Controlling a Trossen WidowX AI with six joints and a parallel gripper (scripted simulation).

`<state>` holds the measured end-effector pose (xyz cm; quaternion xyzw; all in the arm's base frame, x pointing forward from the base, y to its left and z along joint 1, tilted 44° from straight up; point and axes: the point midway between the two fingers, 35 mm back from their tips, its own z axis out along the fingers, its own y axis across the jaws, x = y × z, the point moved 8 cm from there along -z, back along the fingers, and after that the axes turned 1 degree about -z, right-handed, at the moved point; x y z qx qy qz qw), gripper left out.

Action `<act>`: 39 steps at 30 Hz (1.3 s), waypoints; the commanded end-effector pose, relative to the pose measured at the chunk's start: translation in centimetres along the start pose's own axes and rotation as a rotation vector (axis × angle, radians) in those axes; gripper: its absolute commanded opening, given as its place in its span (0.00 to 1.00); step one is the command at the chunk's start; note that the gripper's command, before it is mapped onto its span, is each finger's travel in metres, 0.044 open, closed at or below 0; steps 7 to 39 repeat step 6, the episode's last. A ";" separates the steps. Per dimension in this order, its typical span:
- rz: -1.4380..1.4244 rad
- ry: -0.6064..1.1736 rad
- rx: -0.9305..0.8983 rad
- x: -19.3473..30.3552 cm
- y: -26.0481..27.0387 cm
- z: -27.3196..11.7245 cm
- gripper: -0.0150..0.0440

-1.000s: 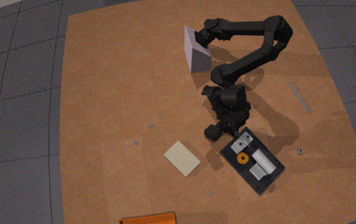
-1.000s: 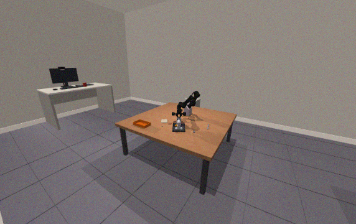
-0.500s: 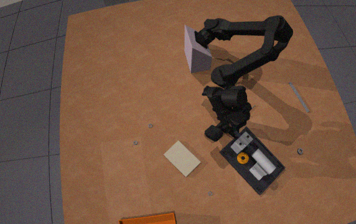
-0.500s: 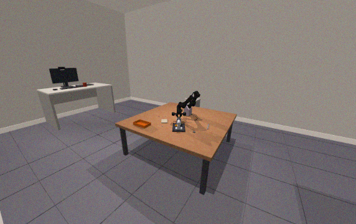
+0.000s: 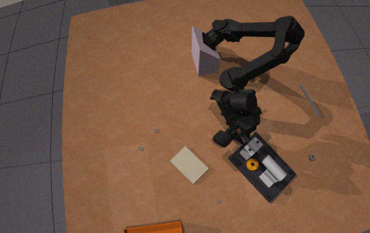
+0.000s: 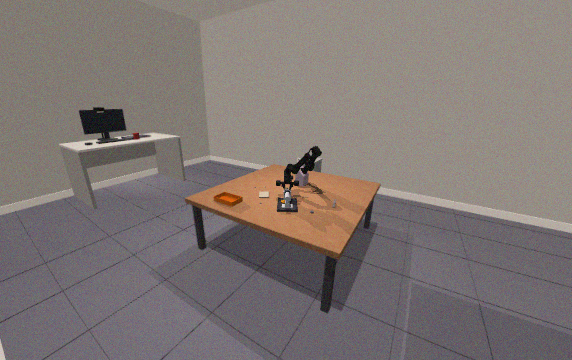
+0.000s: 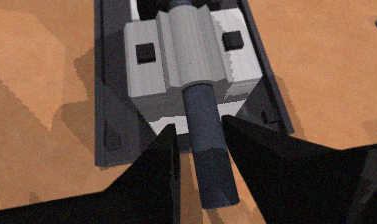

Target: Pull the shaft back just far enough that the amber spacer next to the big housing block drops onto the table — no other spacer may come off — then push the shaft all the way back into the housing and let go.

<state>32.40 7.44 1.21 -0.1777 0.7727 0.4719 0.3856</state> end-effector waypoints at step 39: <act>-0.001 0.001 0.001 0.0 0.0 -0.3 0.83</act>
